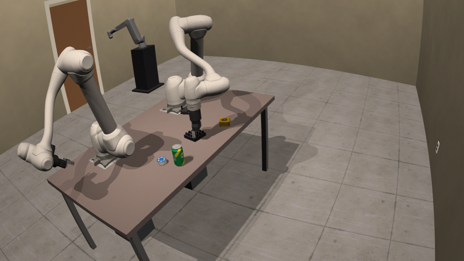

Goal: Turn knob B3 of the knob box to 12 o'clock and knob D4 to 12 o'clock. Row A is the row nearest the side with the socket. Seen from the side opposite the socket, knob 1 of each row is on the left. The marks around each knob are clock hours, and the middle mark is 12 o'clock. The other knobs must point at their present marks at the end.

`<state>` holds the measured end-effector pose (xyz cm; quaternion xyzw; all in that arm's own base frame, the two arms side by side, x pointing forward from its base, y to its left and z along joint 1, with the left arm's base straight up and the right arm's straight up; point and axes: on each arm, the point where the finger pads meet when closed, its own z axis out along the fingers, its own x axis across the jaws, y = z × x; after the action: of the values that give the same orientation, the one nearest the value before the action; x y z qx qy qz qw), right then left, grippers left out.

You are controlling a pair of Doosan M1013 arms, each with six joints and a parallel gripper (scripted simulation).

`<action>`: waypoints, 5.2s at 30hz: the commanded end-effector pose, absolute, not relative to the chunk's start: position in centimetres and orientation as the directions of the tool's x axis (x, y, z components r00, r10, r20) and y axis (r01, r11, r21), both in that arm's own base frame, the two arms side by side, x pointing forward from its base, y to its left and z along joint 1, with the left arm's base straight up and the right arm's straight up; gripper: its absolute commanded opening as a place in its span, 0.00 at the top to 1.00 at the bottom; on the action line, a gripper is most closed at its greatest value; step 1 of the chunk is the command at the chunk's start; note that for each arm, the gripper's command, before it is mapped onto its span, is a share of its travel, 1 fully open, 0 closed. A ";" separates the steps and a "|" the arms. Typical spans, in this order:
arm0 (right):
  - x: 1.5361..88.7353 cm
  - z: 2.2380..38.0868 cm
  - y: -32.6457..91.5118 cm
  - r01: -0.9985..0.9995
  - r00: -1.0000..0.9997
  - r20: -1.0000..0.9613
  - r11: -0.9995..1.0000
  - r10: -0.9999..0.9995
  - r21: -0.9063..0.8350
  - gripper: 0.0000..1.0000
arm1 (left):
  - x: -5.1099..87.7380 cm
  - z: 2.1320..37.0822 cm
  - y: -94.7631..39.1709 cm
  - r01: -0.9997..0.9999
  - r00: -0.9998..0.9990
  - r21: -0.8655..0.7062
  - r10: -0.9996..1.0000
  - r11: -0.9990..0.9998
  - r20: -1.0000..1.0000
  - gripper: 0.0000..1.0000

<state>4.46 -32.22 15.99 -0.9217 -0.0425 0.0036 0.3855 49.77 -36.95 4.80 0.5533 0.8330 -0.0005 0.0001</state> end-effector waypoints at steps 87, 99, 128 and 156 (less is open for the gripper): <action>4.6 15.9 -32.2 0.081 0.996 0.038 -0.703 0.077 -0.706 0.00 | 49.7 4.8 -37.0 0.079 -0.997 0.000 0.079 0.997 -0.003 0.54; 4.6 15.9 -32.2 0.081 0.996 0.038 -0.703 0.077 -0.706 0.00 | 49.8 5.5 -37.0 0.079 -0.997 0.001 0.079 0.997 -0.002 0.54; 4.6 15.9 -32.2 0.081 0.996 0.038 -0.703 0.077 -0.706 0.00 | 49.4 9.0 -37.6 0.412 -0.911 -0.003 0.412 0.911 0.002 0.54; 4.6 15.9 -32.2 0.081 0.996 0.038 -0.703 0.077 -0.706 0.00 | 49.2 10.2 -37.5 0.993 -0.119 -0.003 0.993 0.119 -0.001 0.54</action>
<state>4.46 -32.22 15.99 -0.9217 -0.0425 0.0036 0.3855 49.10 -37.37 9.89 0.6182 0.7860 0.0019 0.0009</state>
